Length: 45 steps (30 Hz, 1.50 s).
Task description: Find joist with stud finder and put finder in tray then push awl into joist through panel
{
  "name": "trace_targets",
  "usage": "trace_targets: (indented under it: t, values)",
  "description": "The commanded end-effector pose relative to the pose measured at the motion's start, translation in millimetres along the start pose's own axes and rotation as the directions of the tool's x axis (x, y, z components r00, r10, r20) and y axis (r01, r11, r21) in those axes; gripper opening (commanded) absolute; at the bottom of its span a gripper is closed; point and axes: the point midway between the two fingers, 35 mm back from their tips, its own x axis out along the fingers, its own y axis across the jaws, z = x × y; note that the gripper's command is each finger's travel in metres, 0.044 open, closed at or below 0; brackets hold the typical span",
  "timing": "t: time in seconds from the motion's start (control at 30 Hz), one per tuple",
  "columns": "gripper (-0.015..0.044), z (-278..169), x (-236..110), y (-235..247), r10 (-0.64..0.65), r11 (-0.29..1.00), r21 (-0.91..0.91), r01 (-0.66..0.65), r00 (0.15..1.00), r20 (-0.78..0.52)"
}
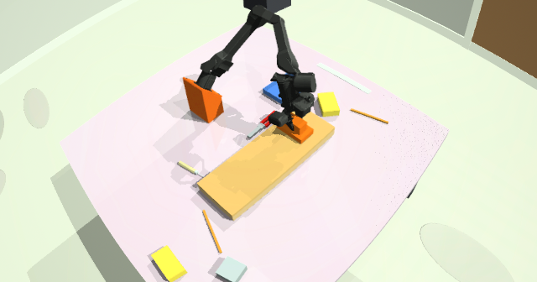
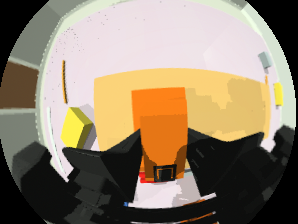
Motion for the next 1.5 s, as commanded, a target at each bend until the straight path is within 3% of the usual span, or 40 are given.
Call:
trace_targets:
  t: [0.0, 1.47]
  values:
    - [0.0000, 0, 0, -13, -0.001, 1.000, 0.003, 0.001, 1.000, 0.000]
    - [0.0000, -1, -1, -139, -0.007, 1.000, 0.001, 0.007, 1.000, 0.000]
